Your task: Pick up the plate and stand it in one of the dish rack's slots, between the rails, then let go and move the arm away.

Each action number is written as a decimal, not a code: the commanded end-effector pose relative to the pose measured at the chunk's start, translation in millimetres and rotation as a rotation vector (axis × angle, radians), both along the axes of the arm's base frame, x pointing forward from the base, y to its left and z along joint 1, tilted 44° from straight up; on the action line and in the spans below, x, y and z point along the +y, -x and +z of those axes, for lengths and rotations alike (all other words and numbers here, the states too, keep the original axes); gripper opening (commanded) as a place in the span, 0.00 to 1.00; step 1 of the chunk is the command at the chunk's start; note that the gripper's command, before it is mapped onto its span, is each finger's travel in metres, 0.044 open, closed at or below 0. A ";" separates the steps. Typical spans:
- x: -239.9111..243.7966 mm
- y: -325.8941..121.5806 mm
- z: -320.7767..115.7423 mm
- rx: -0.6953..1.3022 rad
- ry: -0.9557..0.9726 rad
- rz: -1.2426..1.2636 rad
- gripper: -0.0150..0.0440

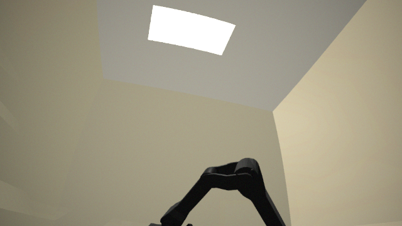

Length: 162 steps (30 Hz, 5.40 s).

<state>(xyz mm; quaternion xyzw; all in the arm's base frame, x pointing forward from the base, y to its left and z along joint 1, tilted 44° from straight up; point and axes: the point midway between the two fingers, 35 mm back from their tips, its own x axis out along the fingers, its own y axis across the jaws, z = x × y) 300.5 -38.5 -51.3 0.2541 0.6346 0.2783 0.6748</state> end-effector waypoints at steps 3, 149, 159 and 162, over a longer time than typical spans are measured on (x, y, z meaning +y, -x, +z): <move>-25.3 -5.5 20.0 -0.013 0.015 -0.004 0.25; 81.8 87.3 140.2 0.089 0.620 -1.398 0.25; 90.5 80.7 141.9 -0.160 0.597 -1.379 0.25; 93.7 79.4 143.5 -0.232 0.582 -1.374 0.25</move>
